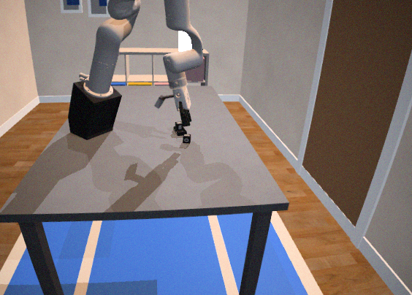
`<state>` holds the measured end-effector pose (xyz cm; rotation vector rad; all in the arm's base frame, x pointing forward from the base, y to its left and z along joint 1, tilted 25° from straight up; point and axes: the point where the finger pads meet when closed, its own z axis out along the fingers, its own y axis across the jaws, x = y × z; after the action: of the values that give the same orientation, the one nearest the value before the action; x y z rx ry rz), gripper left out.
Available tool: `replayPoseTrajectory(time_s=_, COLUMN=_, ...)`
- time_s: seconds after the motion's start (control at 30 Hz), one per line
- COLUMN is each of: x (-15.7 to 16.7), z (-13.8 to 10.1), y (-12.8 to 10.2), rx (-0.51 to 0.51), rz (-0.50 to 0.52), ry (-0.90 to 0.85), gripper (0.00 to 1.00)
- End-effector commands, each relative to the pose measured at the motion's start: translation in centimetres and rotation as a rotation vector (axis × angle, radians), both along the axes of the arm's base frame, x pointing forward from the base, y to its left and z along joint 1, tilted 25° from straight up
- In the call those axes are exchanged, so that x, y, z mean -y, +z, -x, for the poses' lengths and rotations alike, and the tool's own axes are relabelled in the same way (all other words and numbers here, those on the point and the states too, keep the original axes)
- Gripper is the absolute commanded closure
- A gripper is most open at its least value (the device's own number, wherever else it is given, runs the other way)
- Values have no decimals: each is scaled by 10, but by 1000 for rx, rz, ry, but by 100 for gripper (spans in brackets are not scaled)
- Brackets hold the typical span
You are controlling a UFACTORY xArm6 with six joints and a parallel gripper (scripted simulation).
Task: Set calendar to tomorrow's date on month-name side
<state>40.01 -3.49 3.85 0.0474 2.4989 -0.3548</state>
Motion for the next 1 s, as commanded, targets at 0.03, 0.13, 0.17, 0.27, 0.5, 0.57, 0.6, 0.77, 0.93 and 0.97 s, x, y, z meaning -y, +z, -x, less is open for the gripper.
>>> replayPoseTrajectory(time_s=0.03, x=0, z=-2, y=1, rx=55, rz=-18, ry=22, gripper=51)
replayPoseTrajectory(time_s=0.13, x=0, z=1, y=0, rx=56, rz=-19, ry=23, gripper=51)
replayPoseTrajectory(time_s=0.17, x=0, z=1, y=0, rx=56, rz=-19, ry=23, gripper=51)
replayPoseTrajectory(time_s=0.27, x=0, z=1, y=0, rx=57, rz=-19, ry=23, gripper=51)
replayPoseTrajectory(time_s=0.5, x=4, z=3, y=-3, rx=88, rz=2, ry=22, gripper=51)
replayPoseTrajectory(time_s=0.57, x=7, z=4, y=-5, rx=123, rz=18, ry=24, gripper=51)
replayPoseTrajectory(time_s=0.6, x=9, z=4, y=-6, rx=144, rz=25, ry=27, gripper=51)
replayPoseTrajectory(time_s=0.77, x=7, z=4, y=-5, rx=273, rz=35, ry=61, gripper=51)
replayPoseTrajectory(time_s=0.93, x=0, z=3, y=-3, rx=352, rz=15, ry=93, gripper=51)
replayPoseTrajectory(time_s=0.97, x=0, z=4, y=-4, rx=352, rz=15, ry=93, gripper=51)
